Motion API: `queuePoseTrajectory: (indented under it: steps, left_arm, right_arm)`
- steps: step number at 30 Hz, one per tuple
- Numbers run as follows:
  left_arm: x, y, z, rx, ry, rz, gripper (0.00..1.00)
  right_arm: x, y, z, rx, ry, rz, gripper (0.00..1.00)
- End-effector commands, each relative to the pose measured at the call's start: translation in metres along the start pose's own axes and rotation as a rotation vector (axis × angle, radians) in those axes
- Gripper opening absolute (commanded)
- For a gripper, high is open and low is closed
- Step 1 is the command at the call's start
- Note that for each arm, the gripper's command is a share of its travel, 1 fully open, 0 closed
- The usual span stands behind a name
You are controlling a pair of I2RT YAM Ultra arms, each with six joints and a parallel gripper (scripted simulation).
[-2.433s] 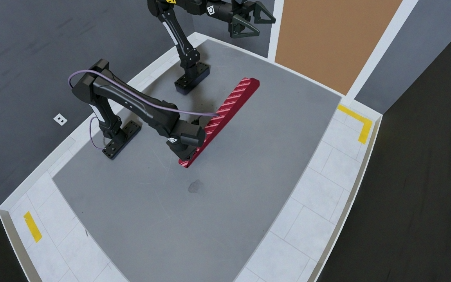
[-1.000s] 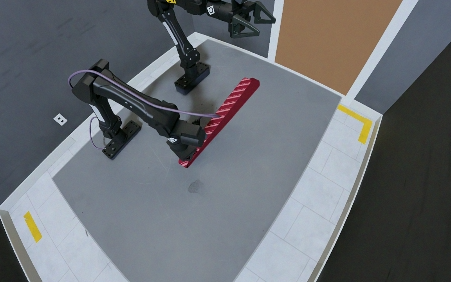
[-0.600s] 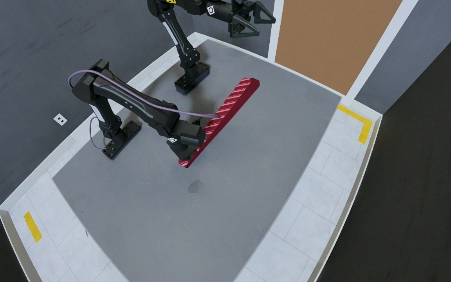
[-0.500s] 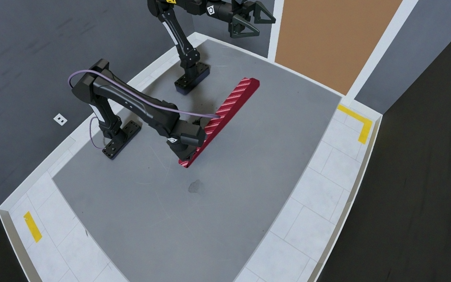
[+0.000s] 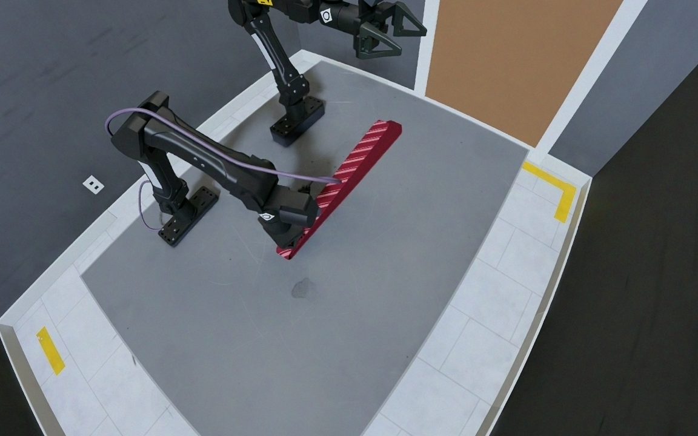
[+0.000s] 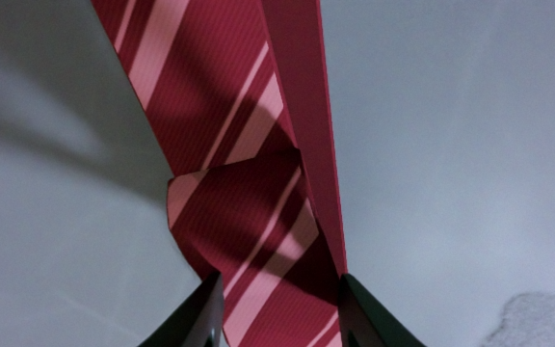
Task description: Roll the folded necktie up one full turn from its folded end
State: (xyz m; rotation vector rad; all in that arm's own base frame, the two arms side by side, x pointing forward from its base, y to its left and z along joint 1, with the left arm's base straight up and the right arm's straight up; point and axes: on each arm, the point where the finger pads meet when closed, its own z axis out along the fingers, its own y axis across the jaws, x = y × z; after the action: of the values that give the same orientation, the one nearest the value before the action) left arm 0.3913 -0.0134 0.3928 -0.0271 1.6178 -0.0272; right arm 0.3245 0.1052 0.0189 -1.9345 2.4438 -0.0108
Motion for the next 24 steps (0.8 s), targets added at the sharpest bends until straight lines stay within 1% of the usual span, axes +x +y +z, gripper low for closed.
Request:
queuePoseTrajectory:
  steps: [1, 24]
  left_arm:
    - [-0.0208, -0.0011, -0.002, 0.011, -0.048, -0.012, 1.0]
    - [-0.0208, -0.0011, -0.002, 0.011, -0.048, -0.012, 1.0]
  right_arm:
    - [-0.0006, -0.0002, 0.0025, -0.002, -0.008, 0.011, 0.38]
    - [-0.0006, -0.0002, 0.0025, -0.002, -0.008, 0.033, 0.38]
